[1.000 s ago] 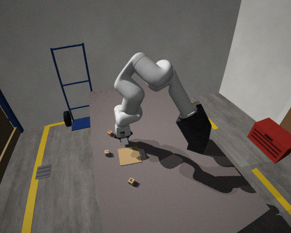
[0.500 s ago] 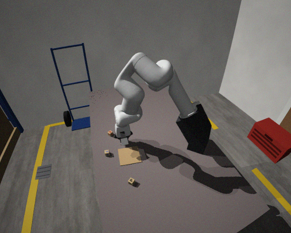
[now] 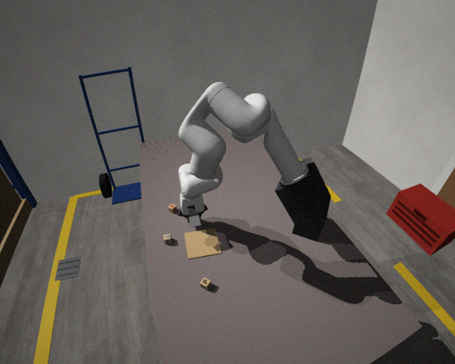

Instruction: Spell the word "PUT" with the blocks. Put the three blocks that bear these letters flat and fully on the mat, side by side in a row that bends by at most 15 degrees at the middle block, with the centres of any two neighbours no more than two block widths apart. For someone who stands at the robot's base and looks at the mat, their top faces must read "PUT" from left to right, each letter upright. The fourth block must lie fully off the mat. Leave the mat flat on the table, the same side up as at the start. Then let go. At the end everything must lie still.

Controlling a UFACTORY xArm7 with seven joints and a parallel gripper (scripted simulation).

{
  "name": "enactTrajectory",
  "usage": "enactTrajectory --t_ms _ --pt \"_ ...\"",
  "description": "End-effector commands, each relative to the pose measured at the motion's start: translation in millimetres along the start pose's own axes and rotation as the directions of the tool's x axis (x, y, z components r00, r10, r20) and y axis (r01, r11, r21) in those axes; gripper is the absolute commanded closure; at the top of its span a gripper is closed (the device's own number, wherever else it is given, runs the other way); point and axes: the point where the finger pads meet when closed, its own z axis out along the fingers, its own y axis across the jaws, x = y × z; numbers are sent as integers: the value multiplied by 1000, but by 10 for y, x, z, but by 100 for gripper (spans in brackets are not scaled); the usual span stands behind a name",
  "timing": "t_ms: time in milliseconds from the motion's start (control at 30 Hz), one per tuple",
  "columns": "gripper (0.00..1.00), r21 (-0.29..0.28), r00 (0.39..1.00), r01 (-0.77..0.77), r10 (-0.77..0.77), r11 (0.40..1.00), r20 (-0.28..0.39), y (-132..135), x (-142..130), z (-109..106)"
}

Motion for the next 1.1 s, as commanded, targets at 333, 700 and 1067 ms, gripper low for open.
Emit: enactTrajectory --t_ms 333,700,1067 --pt "53 -2 1000 0 0 1000 0 9 -1 -6" --pt "53 -2 1000 0 0 1000 0 9 -1 -68" --pt "53 -2 1000 0 0 1000 0 8 -1 -500"
